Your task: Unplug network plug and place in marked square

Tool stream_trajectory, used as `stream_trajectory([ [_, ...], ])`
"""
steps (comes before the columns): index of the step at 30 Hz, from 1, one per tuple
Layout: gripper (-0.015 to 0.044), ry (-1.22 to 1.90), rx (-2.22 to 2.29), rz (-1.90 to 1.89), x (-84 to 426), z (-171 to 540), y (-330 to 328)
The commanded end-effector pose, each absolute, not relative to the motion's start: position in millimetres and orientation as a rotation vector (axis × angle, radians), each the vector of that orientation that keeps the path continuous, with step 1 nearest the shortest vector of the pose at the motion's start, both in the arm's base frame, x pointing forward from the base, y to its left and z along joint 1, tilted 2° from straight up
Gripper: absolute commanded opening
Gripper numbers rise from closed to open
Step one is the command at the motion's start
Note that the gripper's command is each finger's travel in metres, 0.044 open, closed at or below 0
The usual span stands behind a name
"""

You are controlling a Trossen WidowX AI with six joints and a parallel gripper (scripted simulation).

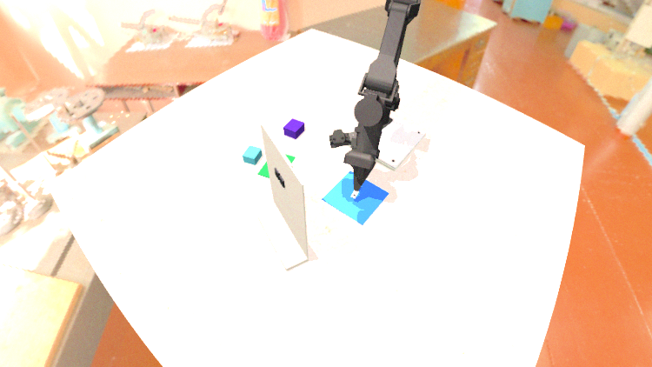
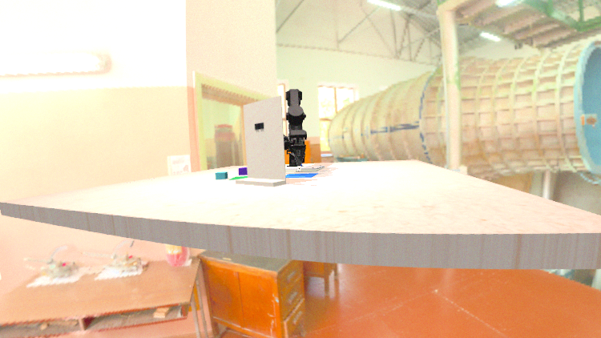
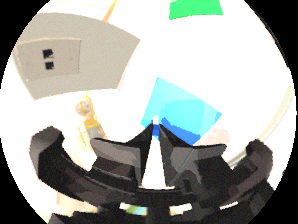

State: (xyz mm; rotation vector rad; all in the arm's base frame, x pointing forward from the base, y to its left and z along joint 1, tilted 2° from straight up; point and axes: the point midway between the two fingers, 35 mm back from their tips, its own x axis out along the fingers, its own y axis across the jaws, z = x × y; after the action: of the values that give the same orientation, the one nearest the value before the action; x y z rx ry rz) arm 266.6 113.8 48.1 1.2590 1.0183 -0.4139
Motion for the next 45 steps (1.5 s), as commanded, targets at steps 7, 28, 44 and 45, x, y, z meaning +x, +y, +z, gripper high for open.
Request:
stream_trajectory([
  [7, 0.0, 1.027, 1.257, -0.425, 262.3, 34.3, 112.8],
  [28, 0.0, 1.027, 1.257, -0.425, 265.3, 31.2, 113.9],
  [44, 0.0156, 1.024, 1.255, -0.419, 266.1, 32.9, 114.2],
  [45, 0.0156, 1.024, 1.255, -0.419, 266.1, 32.9, 114.2],
])
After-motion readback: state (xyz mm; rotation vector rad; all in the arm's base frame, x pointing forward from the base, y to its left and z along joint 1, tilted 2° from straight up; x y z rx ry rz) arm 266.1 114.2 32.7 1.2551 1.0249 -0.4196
